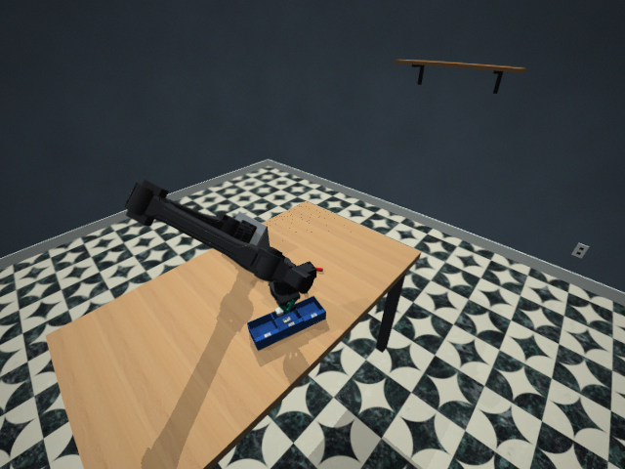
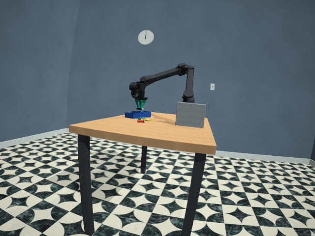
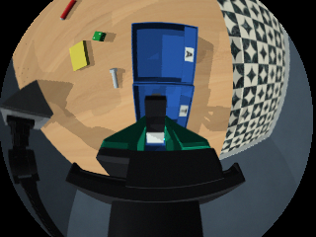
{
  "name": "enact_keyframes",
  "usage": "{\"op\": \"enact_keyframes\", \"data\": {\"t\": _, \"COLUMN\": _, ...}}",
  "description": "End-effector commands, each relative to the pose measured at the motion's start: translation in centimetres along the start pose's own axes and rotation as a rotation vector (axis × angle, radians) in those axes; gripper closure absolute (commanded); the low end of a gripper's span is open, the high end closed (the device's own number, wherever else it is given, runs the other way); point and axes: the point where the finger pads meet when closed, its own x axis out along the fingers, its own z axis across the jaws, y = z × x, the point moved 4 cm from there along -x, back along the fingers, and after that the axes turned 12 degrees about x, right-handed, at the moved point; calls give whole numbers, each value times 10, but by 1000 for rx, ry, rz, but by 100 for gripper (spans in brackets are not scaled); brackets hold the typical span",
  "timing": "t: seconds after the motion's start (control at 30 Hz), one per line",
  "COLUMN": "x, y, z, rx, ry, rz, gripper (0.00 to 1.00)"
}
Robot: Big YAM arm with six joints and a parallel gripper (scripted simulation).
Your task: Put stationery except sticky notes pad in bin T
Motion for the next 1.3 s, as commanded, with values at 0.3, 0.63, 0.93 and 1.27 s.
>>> {"op": "enact_keyframes", "data": {"t": 0.3, "x": -15, "y": -4, "z": -24, "rx": 8, "ry": 33, "rz": -20, "gripper": 81}}
{"op": "enact_keyframes", "data": {"t": 0.63, "x": -16, "y": 9, "z": -28, "rx": 37, "ry": 36, "rz": -22, "gripper": 81}}
{"op": "enact_keyframes", "data": {"t": 0.93, "x": 10, "y": 1, "z": -9, "rx": 2, "ry": 5, "rz": -4, "gripper": 81}}
{"op": "enact_keyframes", "data": {"t": 1.27, "x": 30, "y": 1, "z": -9, "rx": 2, "ry": 4, "rz": -4, "gripper": 81}}
